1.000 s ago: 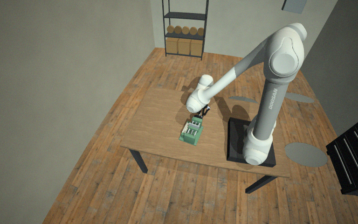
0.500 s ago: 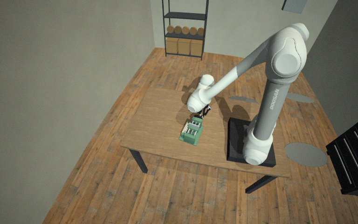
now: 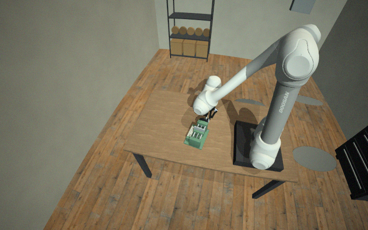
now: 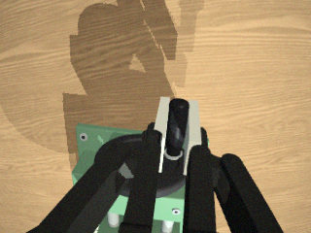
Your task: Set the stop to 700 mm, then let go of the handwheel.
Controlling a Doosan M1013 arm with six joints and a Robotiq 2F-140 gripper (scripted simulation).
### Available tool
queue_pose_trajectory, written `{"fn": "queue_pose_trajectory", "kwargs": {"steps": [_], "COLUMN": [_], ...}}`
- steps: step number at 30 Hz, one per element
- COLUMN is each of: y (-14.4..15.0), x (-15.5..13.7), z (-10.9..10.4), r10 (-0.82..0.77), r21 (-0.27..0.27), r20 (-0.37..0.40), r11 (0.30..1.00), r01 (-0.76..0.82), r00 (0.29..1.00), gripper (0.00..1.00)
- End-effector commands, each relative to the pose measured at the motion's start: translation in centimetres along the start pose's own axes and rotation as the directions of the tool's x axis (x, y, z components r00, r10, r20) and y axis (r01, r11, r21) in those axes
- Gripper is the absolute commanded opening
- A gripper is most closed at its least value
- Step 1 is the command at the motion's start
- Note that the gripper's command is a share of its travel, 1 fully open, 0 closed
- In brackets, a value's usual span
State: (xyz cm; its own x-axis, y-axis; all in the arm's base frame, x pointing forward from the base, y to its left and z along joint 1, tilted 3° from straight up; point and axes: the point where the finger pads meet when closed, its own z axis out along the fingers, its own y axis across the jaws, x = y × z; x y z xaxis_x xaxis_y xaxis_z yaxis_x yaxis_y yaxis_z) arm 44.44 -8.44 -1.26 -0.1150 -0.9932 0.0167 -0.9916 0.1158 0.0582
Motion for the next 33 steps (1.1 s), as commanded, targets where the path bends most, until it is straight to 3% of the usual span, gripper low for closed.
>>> {"fn": "queue_pose_trajectory", "kwargs": {"steps": [1, 19, 33], "y": [0.1, 0.1, -1.5], "x": [0.0, 0.0, 0.0], "z": [-0.2, -2.2, -3.8], "r10": [0.000, 0.000, 0.000], "r21": [0.000, 0.000, 0.000], "r20": [0.000, 0.000, 0.000], "r11": [1.000, 1.000, 1.000], "r01": [0.000, 0.000, 0.000], "r00": [1.000, 1.000, 1.000], "gripper": [0.04, 0.04, 0.04]}}
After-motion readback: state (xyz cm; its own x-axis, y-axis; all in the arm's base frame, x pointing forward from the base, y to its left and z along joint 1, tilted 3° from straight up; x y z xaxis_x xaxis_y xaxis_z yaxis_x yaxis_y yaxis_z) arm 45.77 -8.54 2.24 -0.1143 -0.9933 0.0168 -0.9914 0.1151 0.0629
